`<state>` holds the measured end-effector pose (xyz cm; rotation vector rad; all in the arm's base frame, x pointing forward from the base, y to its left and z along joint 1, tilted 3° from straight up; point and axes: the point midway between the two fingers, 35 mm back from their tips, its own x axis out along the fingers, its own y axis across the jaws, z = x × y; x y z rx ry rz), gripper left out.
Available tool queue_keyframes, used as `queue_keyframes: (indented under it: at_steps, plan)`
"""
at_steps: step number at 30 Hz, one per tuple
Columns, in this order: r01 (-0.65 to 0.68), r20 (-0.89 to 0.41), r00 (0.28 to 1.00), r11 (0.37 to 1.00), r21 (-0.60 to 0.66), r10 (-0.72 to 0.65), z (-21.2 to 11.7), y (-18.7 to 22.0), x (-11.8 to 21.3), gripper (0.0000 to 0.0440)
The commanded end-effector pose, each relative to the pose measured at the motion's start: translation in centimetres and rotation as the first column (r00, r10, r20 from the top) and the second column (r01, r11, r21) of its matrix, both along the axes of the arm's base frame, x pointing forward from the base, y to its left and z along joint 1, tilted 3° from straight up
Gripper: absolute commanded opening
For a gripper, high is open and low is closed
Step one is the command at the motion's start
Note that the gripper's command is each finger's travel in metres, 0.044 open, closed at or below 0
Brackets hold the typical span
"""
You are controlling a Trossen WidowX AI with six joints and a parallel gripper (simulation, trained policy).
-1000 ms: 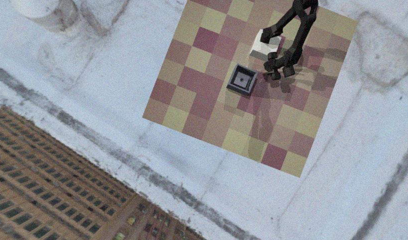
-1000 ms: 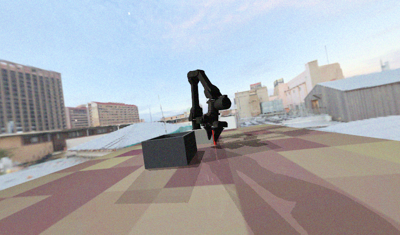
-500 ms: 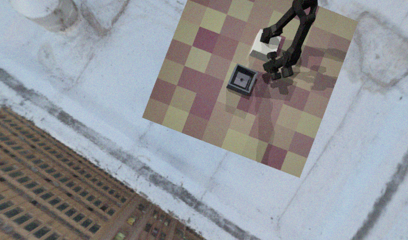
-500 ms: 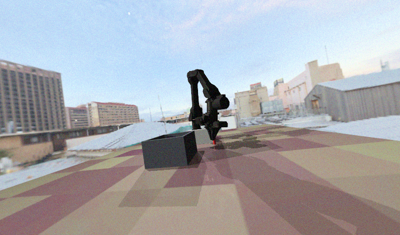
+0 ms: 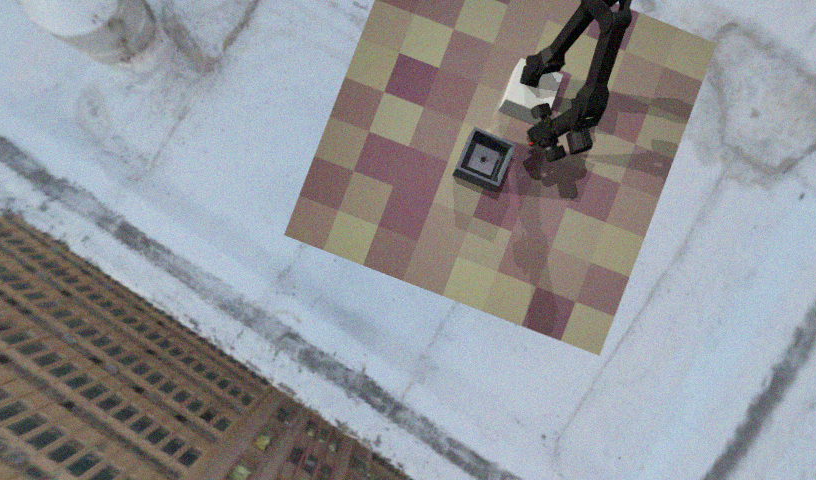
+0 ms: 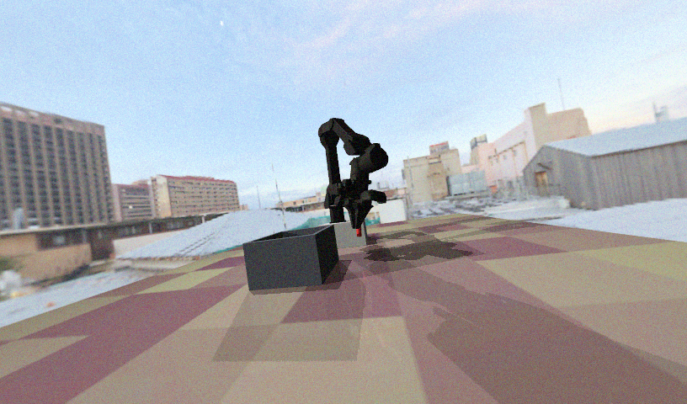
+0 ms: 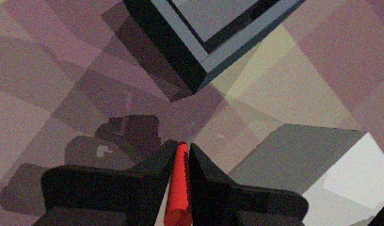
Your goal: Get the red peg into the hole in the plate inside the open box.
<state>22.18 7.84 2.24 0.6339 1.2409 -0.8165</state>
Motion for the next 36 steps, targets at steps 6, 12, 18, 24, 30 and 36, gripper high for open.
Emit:
queue_keyframes:
  at_steps: [6,12,18,24,30,36]
  plan:
    - [-0.034,0.051,0.998,0.999,-0.042,0.036,2.9,-1.5,2.4,0.0000]
    - [-0.037,0.073,0.997,0.997,-0.062,0.041,4.6,-2.8,4.1,0.0000]
    - [-0.025,0.080,0.996,0.997,-0.076,0.031,5.8,-4.6,5.7,0.0000]
    - [0.000,0.076,0.997,0.997,-0.076,0.006,6.3,-6.8,6.8,0.0000]
    - [0.032,0.079,0.996,0.997,-0.068,-0.027,6.4,-9.0,8.0,0.0000]
    - [0.068,0.081,0.995,0.996,-0.059,-0.063,6.0,-11.3,9.0,0.0000]
